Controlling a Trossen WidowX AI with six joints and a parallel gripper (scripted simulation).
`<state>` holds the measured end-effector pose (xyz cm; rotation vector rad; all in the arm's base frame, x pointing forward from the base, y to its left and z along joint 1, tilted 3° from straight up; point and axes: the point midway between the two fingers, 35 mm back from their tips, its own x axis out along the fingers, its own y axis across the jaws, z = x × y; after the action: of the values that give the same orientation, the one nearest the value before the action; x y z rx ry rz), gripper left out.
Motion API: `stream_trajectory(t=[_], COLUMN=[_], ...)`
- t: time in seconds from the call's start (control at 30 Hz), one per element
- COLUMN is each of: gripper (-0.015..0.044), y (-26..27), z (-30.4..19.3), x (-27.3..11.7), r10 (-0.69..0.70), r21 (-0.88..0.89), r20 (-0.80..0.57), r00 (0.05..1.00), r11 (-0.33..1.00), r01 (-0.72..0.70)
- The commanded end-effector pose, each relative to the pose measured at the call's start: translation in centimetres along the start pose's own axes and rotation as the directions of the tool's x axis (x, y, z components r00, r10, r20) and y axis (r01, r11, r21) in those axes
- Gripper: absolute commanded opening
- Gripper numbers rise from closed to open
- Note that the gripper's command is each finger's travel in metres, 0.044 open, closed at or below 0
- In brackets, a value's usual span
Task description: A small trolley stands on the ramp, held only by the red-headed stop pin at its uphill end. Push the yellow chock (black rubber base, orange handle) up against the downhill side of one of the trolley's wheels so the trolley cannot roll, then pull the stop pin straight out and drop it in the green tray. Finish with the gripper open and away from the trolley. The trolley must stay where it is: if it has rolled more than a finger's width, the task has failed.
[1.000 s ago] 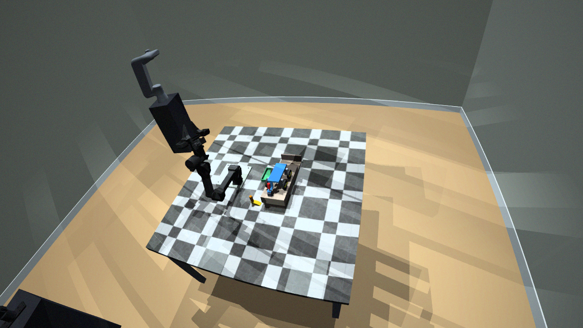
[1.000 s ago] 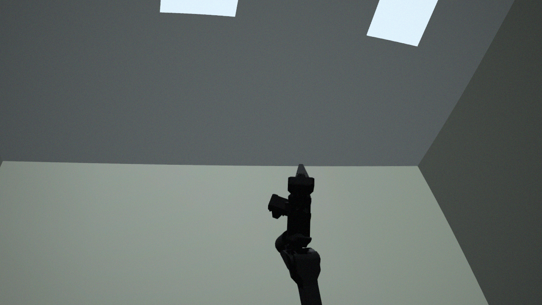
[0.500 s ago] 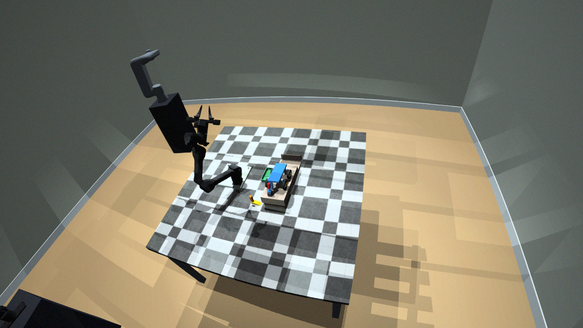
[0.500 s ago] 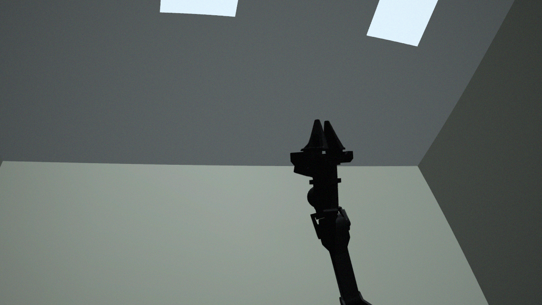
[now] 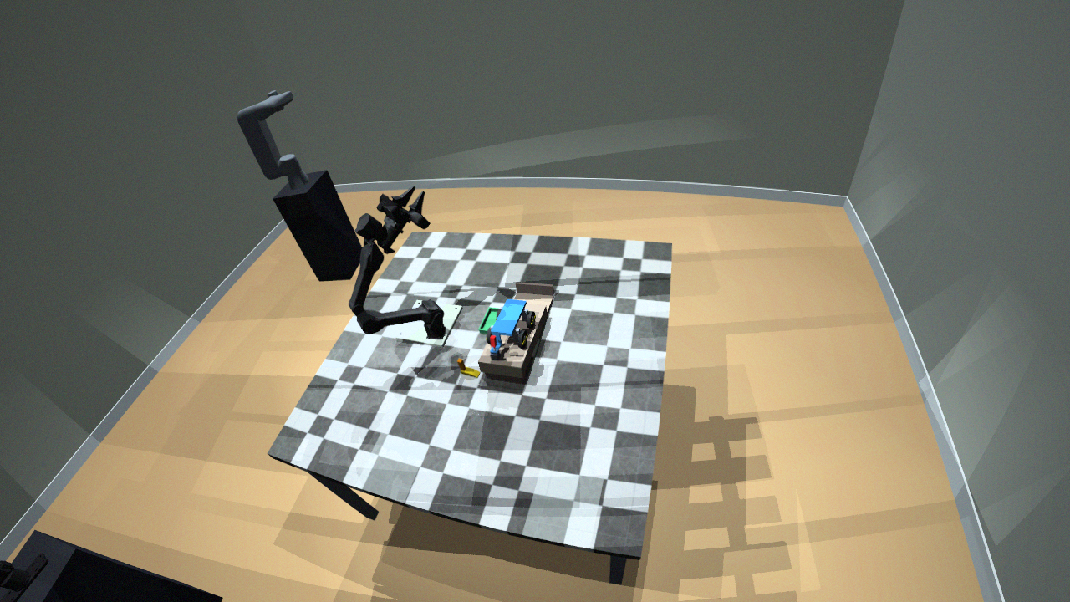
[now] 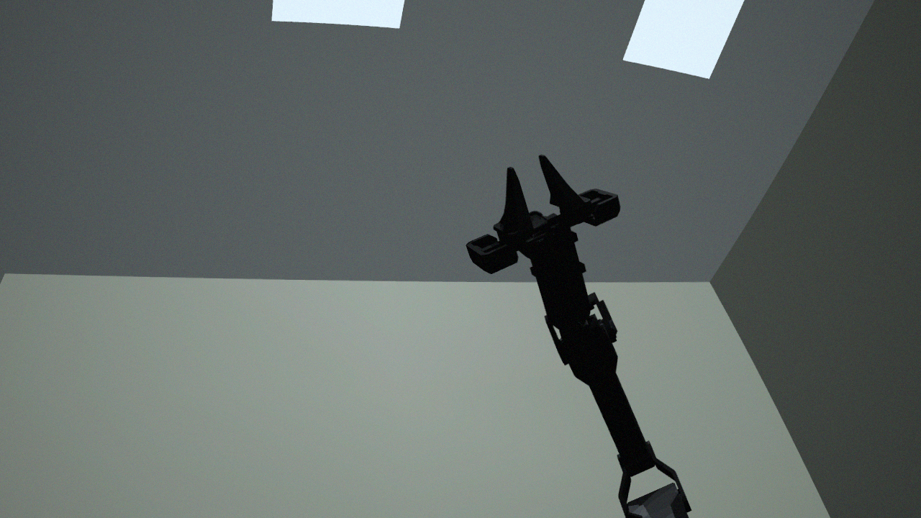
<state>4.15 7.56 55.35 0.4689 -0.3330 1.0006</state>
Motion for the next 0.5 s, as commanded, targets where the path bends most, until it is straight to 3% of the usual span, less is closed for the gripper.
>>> stream_trajectory(t=[0.0, 0.23, 0.47], gripper=[0.019, 0.019, 0.019], y=[-2.8, -8.3, -14.4], z=[-2.8, -6.7, -9.9], x=[2.0, 3.5, 3.1], r10=[-0.143, -0.376, -0.583], r21=[-0.178, -0.468, -0.693], r20=[-0.09, -0.213, -0.314], r00=[0.986, 0.902, 0.749], r11=[0.976, 0.85, 0.68], r01=[0.125, 0.243, 0.239])
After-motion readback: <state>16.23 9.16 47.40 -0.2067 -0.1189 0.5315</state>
